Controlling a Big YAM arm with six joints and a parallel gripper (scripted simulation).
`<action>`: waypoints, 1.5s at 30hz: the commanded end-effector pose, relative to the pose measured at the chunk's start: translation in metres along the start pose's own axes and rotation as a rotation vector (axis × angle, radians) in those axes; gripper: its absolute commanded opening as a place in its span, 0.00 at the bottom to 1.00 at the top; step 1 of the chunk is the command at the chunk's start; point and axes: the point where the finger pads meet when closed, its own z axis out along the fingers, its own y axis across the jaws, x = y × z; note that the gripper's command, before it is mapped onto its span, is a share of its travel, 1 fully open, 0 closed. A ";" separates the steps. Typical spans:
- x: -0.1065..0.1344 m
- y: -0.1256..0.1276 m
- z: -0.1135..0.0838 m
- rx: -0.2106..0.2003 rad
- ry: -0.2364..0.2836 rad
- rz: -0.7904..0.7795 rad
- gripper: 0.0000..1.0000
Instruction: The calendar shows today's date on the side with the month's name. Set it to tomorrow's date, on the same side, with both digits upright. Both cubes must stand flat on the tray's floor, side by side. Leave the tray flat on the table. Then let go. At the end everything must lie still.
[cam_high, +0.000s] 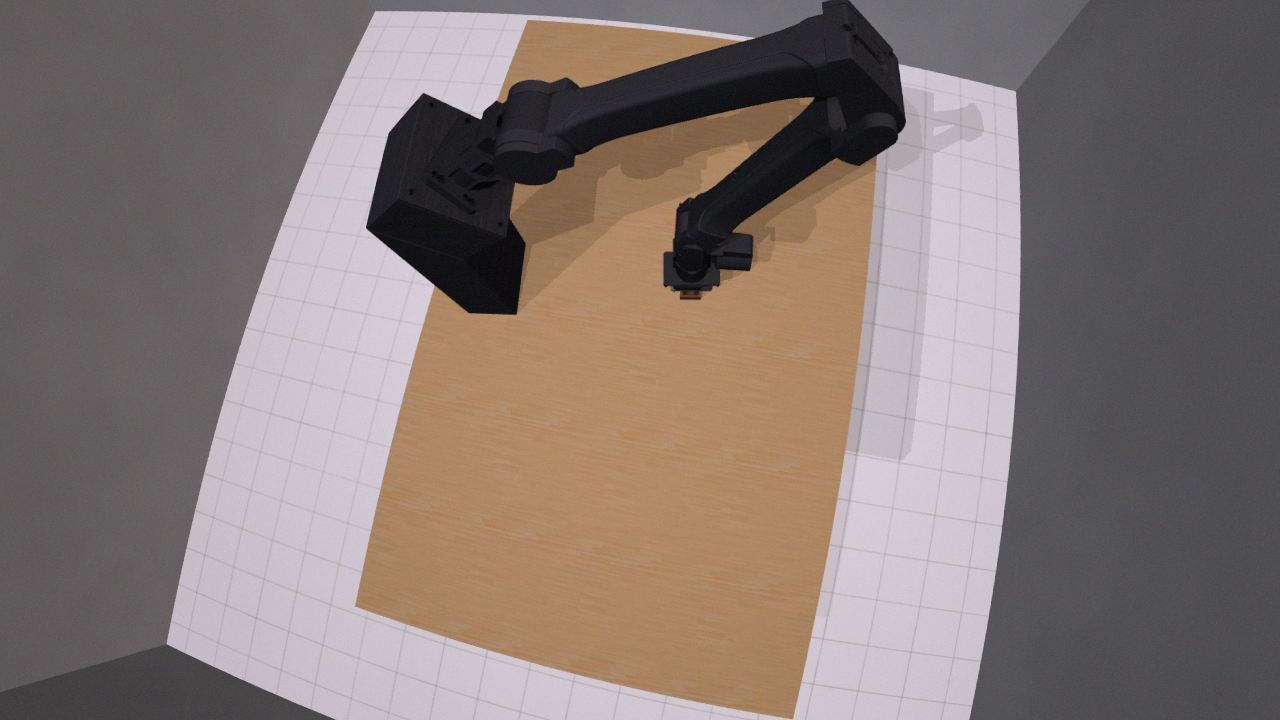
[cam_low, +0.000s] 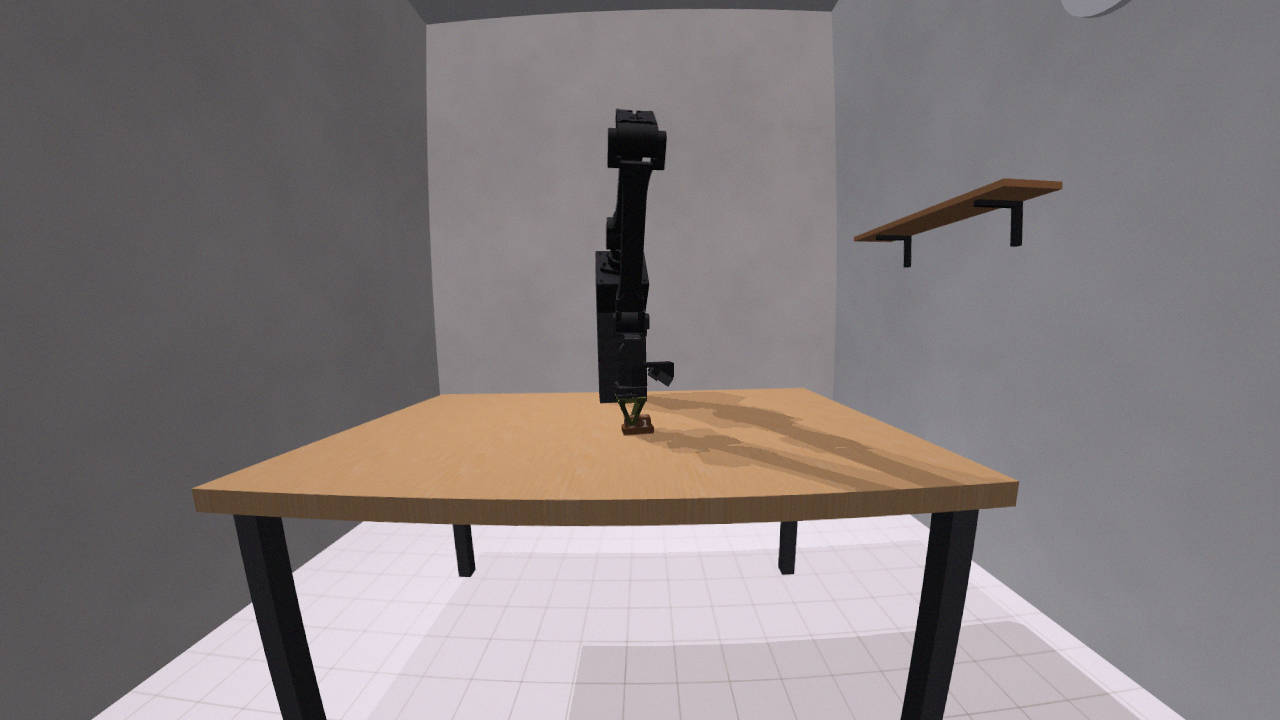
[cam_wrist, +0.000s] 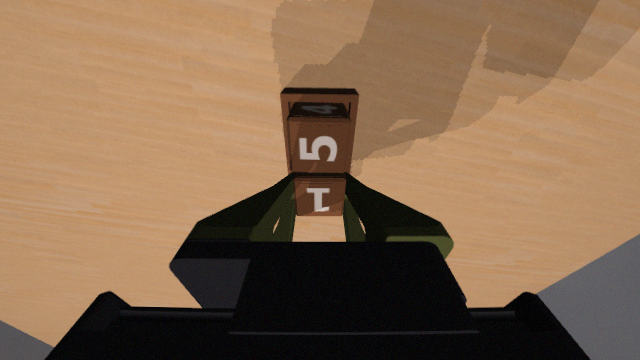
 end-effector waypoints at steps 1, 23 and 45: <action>-0.005 0.002 -0.001 0.001 -0.007 0.005 0.26; -0.005 0.002 -0.001 0.001 -0.007 0.005 0.37; -0.004 0.009 -0.022 -0.016 -0.006 0.005 0.45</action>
